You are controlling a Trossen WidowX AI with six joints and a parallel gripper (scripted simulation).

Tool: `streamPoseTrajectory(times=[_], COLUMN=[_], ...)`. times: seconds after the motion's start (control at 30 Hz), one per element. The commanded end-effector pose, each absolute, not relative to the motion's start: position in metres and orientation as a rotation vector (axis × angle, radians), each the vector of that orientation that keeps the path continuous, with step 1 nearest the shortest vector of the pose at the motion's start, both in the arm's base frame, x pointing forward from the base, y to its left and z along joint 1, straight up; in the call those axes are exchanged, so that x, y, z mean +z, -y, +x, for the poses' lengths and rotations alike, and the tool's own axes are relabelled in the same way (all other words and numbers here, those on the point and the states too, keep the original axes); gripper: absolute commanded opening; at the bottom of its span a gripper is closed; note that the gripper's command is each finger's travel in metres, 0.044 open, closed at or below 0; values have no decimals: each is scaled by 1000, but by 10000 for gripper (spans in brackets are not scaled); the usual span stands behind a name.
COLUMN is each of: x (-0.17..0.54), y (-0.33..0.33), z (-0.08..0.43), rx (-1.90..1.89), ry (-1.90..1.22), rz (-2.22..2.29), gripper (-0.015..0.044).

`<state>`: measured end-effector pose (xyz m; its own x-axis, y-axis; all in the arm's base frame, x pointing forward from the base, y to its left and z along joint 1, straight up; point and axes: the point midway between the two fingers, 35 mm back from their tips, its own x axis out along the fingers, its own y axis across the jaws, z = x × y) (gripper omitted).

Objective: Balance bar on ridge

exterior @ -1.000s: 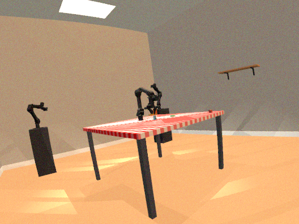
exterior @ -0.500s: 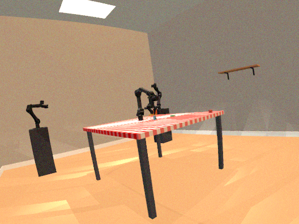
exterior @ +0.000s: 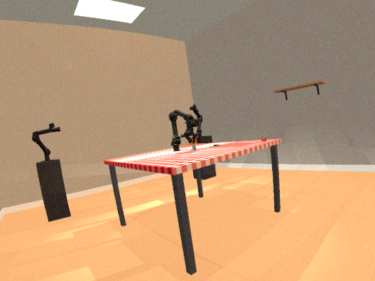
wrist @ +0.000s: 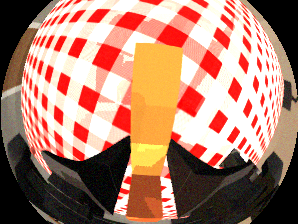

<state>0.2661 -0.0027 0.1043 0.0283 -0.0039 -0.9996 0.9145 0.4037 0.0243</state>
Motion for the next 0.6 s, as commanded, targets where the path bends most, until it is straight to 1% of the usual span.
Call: streamPoseTrajectory(times=[0.0, 0.57], x=[104, 102], y=[2, 2], z=[266, 266], rx=[-879, -879], ry=[-1353, -1353], rz=[905, 905], gripper=[0, 0])
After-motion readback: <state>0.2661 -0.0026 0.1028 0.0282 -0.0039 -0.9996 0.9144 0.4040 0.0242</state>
